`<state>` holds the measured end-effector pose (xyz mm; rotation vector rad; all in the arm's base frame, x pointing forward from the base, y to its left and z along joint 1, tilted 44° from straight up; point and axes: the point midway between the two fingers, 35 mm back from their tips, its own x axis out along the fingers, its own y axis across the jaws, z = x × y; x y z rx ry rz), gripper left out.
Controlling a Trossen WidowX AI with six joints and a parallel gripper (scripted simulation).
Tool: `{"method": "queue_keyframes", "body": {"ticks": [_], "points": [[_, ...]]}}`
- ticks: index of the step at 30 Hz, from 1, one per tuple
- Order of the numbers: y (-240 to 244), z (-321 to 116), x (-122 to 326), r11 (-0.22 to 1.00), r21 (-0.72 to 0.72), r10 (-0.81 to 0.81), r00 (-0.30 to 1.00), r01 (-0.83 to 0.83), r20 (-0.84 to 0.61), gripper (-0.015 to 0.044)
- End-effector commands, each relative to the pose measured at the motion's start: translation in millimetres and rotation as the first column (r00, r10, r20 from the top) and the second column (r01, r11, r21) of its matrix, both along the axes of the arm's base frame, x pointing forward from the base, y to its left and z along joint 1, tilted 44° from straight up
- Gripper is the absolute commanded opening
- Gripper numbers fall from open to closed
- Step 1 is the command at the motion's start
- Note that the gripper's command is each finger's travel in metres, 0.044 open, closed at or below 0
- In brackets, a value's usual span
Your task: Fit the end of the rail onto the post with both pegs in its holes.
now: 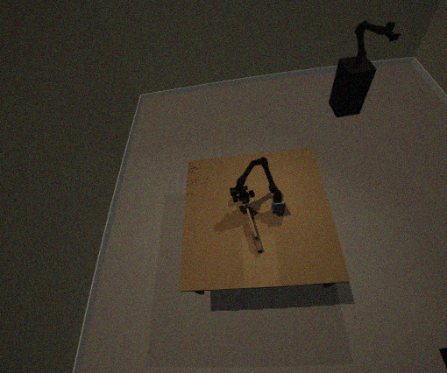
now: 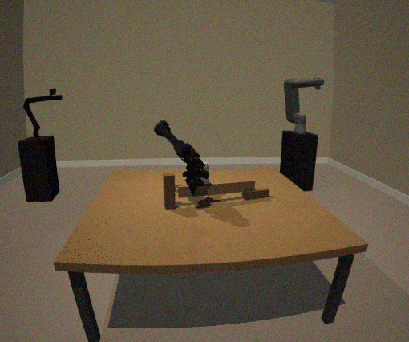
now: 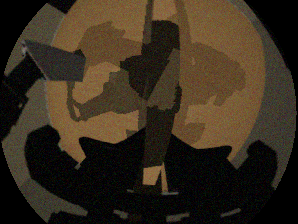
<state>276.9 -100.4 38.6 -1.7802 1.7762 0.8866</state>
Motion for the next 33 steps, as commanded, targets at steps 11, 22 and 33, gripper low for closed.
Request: {"method": "queue_keyframes", "body": {"ticks": [11,22,33], "points": [[-4.2,4.8,2.6,1.0,0.0,0.005,1.0,-0.005,0.006,0.0],[-6.6,7.2,3.1,1.0,0.0,0.005,1.0,-0.005,0.006,0.0],[-8.3,10.3,3.5,1.0,0.0,0.005,1.0,-0.005,0.006,0.0]]}}
